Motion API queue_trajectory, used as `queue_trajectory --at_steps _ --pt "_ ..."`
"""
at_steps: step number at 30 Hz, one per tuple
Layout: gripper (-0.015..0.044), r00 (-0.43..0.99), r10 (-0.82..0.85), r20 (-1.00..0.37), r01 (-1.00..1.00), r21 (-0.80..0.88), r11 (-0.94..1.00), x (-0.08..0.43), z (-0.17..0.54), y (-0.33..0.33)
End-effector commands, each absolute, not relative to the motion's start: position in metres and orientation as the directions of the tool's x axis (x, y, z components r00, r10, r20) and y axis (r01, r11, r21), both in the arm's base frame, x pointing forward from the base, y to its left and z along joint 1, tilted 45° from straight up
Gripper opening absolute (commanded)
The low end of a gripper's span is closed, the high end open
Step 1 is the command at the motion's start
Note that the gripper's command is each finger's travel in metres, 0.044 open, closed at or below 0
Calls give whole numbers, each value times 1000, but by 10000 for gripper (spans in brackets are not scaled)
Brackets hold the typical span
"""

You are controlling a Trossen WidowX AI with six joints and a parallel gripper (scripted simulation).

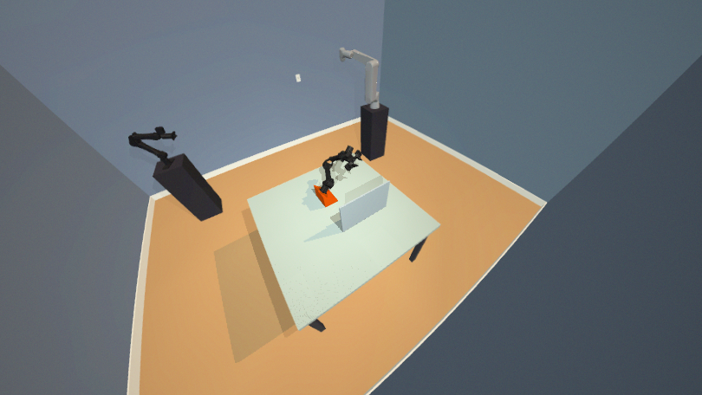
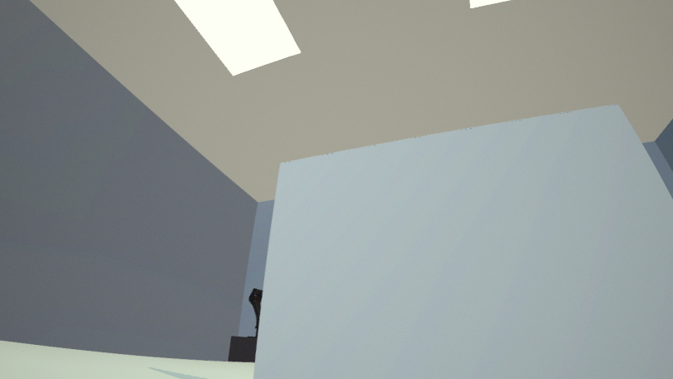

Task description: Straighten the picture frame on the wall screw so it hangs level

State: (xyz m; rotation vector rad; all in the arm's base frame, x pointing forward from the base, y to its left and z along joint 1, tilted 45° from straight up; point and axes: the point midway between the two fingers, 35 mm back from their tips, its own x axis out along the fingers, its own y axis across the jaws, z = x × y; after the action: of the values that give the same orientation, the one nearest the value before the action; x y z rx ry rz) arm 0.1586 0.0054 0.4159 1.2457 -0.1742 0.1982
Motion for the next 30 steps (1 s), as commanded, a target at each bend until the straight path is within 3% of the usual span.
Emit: queue_trajectory --at_steps 1,7,30 --pt "260 989 64 133 -134 991 9 166 349 9" --pt "260 996 92 -20 51 933 -356 176 252 19" --pt "260 995 92 -25 57 929 -366 176 249 19"
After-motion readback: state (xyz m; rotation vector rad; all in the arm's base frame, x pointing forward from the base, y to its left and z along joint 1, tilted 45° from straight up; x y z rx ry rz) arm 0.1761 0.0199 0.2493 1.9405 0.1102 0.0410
